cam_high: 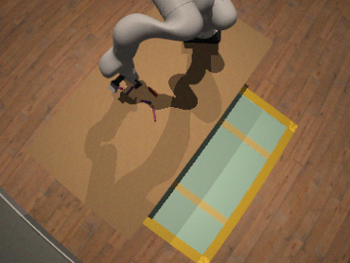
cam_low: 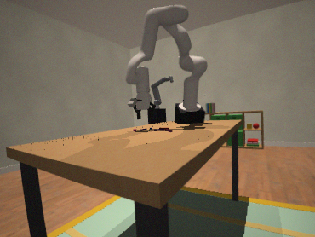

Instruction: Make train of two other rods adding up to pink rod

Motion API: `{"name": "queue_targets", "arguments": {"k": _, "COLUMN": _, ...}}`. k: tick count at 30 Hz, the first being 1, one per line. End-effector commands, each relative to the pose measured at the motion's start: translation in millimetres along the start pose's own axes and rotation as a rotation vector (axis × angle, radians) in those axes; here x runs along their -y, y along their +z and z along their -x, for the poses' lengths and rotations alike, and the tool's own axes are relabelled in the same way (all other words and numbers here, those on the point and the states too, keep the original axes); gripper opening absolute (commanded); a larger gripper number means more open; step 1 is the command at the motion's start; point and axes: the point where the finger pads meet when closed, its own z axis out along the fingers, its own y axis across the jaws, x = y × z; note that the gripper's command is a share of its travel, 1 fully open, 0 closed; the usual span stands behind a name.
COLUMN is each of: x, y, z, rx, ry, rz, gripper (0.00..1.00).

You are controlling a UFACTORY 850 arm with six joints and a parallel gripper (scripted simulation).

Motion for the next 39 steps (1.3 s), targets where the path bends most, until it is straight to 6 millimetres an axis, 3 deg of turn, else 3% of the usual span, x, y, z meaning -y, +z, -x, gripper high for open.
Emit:
{"name": "queue_targets", "arguments": {"k": 1, "x": -0.3, "y": -0.5, "z": -0.8, "rx": -0.001, "ry": 0.0, "rz": 0.001, "gripper": 1.0}}
{"name": "queue_targets", "arguments": {"k": 5, "x": 3.1, "y": -0.5, "z": -1.1, "rx": -0.001, "ry": -0.033, "rz": 0.001, "gripper": 1.0}}
{"name": "queue_targets", "arguments": {"k": 8, "x": 18.3, "y": -0.4, "z": -2.4, "rx": -0.001, "ry": -0.181, "rz": 0.001, "gripper": 1.0}}
{"name": "queue_targets", "arguments": {"k": 13, "x": 24.7, "y": -0.4, "z": -2.8, "rx": -0.001, "ry": -0.243, "rz": 0.001, "gripper": 1.0}}
{"name": "queue_targets", "arguments": {"k": 28, "x": 69.5, "y": -1.3, "z": -2.6, "rx": -0.001, "ry": -0.684, "rz": 0.001, "gripper": 1.0}}
{"name": "queue_targets", "arguments": {"k": 39, "x": 79.6, "y": -1.6, "z": -1.9, "rx": 0.0, "ry": -0.786, "rz": 0.001, "gripper": 1.0}}
